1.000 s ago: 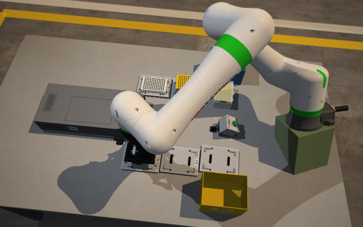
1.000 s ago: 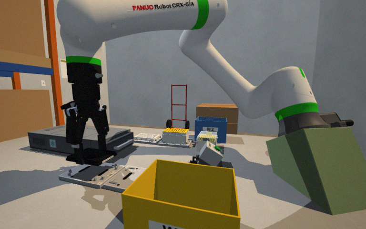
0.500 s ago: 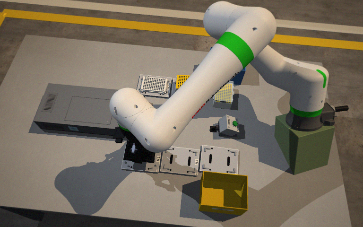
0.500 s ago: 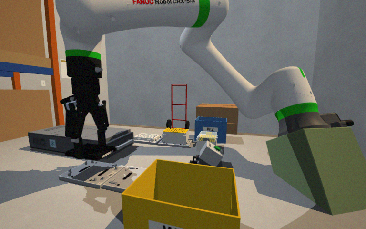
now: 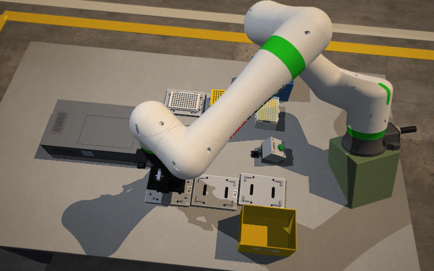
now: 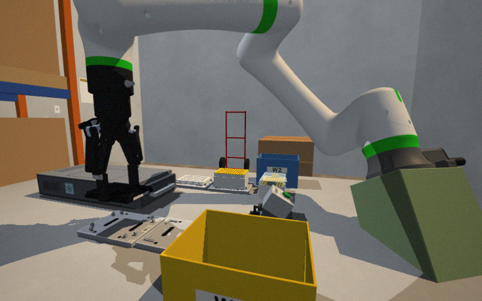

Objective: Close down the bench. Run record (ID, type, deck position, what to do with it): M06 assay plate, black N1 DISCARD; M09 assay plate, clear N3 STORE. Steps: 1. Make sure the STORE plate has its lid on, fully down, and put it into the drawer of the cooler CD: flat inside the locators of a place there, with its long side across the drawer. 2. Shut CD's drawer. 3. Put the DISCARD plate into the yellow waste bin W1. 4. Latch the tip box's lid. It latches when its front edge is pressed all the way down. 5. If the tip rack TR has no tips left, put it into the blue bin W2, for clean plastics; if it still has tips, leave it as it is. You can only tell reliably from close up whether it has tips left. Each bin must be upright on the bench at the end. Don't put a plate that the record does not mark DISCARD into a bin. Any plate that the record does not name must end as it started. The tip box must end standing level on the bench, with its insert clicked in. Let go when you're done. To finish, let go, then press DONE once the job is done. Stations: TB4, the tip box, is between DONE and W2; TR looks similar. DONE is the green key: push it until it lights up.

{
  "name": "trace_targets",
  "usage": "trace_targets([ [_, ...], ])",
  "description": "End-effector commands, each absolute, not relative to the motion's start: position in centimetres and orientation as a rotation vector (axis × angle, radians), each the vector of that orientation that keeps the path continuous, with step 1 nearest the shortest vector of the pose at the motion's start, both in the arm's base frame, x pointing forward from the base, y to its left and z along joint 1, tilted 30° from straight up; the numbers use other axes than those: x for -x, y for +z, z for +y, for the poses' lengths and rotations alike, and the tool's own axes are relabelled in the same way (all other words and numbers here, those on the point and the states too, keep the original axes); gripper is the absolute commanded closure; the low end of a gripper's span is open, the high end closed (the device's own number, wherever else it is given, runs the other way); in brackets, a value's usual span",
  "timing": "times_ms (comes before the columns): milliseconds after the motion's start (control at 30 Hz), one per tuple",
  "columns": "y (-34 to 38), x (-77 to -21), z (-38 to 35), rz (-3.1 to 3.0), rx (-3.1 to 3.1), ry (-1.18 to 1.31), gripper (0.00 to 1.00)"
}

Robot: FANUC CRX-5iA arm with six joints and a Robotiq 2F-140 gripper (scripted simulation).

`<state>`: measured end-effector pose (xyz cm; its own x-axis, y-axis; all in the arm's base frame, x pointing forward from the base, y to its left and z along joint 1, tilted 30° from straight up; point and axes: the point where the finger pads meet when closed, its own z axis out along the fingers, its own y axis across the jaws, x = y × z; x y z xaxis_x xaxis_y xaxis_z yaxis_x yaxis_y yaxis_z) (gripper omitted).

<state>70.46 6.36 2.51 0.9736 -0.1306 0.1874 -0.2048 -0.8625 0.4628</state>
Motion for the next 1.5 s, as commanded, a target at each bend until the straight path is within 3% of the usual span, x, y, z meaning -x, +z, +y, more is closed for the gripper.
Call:
trace_targets([
  [0, 2.9, -70.5, 6.6, -0.237, -2.624, 0.207, 0.9],
  [1467, 6.6, -70.0, 8.7, -0.237, -2.624, 0.207, 0.9],
])
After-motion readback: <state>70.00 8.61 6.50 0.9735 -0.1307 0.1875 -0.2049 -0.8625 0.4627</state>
